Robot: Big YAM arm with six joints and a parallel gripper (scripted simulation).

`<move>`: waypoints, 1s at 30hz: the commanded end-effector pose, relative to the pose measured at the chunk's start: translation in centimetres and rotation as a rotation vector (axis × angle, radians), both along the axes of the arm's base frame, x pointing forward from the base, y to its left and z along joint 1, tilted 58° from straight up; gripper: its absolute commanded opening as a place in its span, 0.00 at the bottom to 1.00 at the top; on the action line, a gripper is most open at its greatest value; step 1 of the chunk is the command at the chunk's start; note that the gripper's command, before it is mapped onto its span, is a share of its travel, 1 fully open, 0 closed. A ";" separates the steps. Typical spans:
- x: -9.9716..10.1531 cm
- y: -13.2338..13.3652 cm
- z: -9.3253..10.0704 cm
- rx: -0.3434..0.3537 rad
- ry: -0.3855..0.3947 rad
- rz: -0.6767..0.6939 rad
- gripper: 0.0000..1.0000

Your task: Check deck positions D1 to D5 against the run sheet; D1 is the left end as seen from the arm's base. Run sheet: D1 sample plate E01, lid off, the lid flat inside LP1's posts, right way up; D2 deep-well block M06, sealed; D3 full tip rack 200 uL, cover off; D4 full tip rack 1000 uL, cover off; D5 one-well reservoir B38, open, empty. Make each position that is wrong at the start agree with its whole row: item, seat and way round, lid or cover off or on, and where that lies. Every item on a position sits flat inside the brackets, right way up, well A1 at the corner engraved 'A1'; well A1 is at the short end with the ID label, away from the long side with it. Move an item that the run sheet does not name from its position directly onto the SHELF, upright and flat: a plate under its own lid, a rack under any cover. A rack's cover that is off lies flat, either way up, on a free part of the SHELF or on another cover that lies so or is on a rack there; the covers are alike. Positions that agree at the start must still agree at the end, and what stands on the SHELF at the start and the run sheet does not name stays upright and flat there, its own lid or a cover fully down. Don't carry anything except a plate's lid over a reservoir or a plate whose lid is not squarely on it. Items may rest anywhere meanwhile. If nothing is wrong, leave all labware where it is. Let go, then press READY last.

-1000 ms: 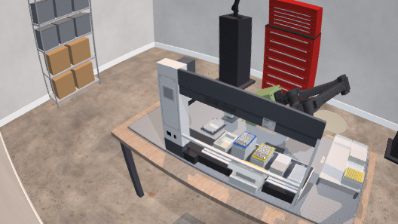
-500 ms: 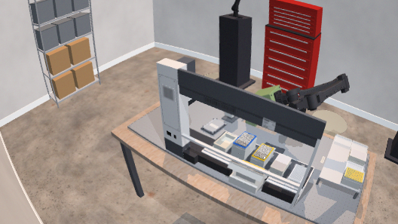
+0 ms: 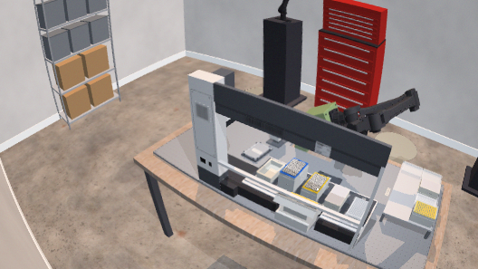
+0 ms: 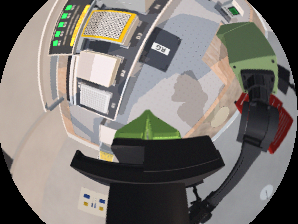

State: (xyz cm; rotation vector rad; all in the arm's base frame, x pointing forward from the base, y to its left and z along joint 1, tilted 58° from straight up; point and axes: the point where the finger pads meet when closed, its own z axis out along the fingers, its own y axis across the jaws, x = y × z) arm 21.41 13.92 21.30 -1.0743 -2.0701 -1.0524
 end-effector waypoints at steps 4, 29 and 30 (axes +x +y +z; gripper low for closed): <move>0.6 -1.1 -1.1 -0.016 0.085 -0.074 0.00; 2.4 -7.3 -10.6 -0.063 0.370 -0.269 0.00; 2.2 -7.5 -11.1 -0.063 0.375 -0.268 0.00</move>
